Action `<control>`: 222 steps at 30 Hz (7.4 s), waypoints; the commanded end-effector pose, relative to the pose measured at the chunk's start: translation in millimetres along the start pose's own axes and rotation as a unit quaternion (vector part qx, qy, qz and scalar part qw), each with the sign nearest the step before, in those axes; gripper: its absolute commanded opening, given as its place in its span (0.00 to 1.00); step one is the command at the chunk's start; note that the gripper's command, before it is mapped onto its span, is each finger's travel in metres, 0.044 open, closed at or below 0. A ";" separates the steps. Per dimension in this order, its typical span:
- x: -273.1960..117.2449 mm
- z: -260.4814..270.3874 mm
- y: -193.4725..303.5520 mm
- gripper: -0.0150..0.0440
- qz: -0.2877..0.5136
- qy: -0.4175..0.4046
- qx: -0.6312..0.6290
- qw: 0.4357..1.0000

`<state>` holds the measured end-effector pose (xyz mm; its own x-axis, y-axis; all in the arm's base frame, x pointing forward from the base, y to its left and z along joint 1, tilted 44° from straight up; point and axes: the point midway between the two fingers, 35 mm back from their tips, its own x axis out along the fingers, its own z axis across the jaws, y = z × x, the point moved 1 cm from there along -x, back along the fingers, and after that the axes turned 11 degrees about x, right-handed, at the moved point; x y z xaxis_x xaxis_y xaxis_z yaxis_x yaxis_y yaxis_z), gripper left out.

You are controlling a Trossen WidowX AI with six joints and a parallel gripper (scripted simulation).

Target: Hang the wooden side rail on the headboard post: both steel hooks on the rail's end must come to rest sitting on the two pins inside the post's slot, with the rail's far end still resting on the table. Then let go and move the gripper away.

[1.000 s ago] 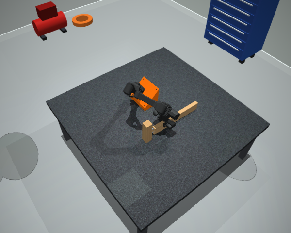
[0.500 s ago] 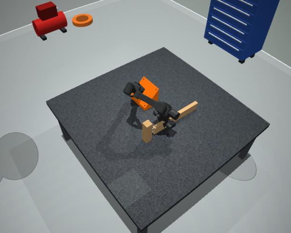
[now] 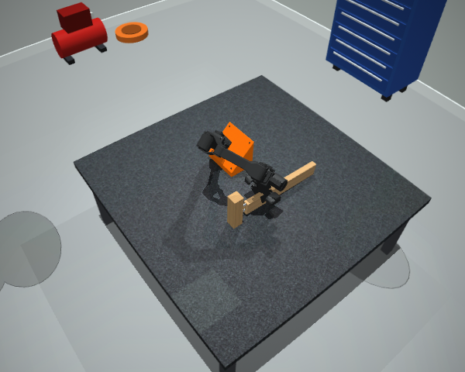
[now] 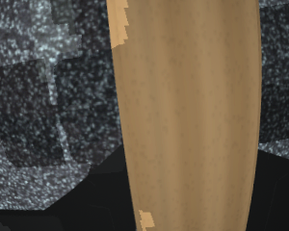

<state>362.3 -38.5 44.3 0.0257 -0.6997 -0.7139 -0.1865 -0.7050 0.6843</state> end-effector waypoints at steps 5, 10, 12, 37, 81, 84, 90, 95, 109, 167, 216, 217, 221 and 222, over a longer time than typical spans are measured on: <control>-9.0 -3.4 0.2 0.25 -0.005 0.009 0.004 1.000; -9.9 -3.4 0.2 0.25 -0.005 0.009 0.004 1.000; -10.2 -3.4 0.2 0.25 -0.005 0.009 0.004 1.000; -8.4 -6.3 2.1 0.25 -0.005 0.009 0.004 1.000; -6.4 -12.1 6.0 0.25 -0.005 0.009 0.004 1.000; -6.2 -12.5 6.3 0.25 -0.005 0.009 0.004 1.000; -6.3 -12.2 7.0 0.25 -0.005 0.009 0.004 1.000; -6.6 -11.8 7.7 0.25 -0.005 0.009 0.004 1.000; -7.6 -10.5 9.5 0.25 -0.005 0.009 0.004 1.000; -8.6 -13.6 15.5 0.25 -0.005 0.009 0.004 1.000; -7.8 -13.0 21.1 0.25 -0.005 0.009 0.004 1.000; -7.8 -13.1 21.2 0.25 -0.005 0.009 0.004 1.000; -7.9 -13.4 21.6 0.25 -0.005 0.009 0.004 1.000; -7.9 -13.5 21.7 0.25 -0.005 0.009 0.004 1.000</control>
<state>369.3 -51.8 61.0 0.0301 -0.6964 -0.7171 -0.1902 -0.7083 0.6798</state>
